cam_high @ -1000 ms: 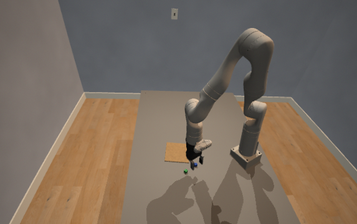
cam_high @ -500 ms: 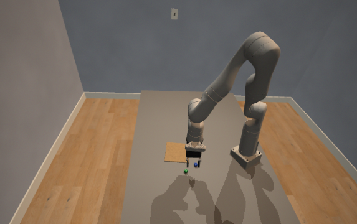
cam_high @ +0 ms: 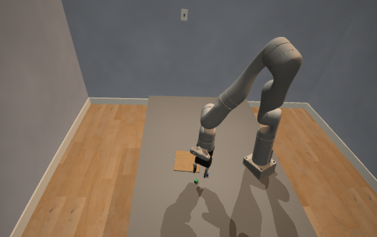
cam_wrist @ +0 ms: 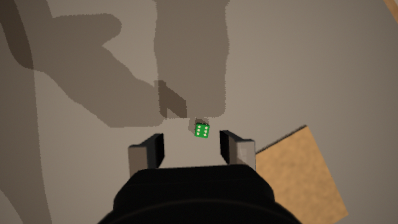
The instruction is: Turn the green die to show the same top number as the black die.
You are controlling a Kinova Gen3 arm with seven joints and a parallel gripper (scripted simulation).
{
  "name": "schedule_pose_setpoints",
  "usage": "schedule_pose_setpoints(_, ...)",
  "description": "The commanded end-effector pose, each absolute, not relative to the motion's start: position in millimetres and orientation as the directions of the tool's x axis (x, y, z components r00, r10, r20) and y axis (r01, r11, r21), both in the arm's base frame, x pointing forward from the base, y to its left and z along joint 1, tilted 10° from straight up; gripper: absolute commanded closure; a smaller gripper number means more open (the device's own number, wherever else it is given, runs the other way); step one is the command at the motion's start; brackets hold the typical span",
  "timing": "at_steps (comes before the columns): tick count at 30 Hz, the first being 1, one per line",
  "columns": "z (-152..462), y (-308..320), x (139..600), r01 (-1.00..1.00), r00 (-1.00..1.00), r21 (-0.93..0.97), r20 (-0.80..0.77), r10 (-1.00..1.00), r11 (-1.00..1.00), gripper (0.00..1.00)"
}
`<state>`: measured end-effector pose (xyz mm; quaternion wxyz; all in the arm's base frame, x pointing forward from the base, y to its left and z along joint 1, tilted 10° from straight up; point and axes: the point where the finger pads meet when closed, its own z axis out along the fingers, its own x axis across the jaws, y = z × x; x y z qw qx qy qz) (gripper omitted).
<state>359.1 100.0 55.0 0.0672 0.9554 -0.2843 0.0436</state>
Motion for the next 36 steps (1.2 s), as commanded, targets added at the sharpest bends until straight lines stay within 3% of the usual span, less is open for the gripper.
schedule_pose_setpoints(1, 54.6, 100.1, 361.3, -0.584, 0.810, 0.095, 0.137, -0.571, -0.806, 0.00)
schedule_pose_setpoints(25, 57.3, 94.1, 368.7, -0.715, 0.695, 0.056, 0.171, -0.698, -0.697, 0.00)
schedule_pose_setpoints(26, 57.3, 94.1, 368.7, -0.715, 0.695, 0.056, 0.171, -0.698, -0.697, 0.36)
schedule_pose_setpoints(36, 57.3, 94.1, 368.7, -0.715, 0.695, 0.056, 0.171, -0.698, -0.697, 0.36)
